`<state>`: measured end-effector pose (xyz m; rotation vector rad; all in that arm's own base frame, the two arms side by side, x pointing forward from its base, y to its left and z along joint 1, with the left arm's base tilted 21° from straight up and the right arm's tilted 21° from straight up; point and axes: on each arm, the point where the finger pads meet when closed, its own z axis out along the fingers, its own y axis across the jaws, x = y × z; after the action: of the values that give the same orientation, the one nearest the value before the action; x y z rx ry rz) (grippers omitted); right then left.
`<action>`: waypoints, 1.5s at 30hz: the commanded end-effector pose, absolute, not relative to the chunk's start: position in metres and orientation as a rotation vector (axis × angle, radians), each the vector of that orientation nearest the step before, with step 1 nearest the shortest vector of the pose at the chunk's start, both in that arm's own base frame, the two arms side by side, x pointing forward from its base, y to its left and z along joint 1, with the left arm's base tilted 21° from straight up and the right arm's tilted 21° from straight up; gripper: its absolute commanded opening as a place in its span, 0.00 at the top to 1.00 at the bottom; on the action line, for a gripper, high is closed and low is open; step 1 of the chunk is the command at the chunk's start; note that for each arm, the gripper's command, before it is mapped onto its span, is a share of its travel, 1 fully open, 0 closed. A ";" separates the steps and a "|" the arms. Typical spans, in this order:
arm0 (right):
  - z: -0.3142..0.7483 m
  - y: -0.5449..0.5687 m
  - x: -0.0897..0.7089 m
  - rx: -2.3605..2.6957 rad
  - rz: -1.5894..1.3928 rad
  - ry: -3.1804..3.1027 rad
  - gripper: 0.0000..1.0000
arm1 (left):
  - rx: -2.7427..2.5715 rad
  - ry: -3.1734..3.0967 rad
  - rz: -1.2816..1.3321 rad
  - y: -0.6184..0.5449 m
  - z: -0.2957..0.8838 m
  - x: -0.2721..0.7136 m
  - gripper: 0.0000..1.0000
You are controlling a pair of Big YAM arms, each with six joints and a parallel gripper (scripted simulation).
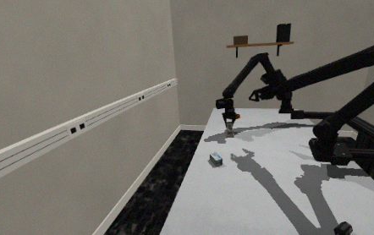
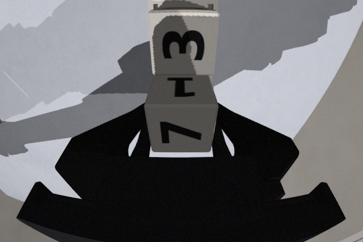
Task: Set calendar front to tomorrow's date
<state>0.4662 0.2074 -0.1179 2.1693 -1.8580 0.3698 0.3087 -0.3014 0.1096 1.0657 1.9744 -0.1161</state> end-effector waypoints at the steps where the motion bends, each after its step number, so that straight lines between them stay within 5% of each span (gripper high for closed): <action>1: -0.127 0.198 0.469 2.166 0.361 -1.849 0.59 | 1.042 1.943 -0.133 -0.311 0.126 0.316 0.00; 45: -0.167 0.187 0.470 2.160 0.359 -1.837 0.59 | 1.009 1.926 -0.142 -0.331 0.127 0.339 0.00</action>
<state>0.4704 0.2016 -0.1479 2.1776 -1.8565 0.3828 0.3128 -0.3057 0.0926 1.0732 1.9855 -0.1099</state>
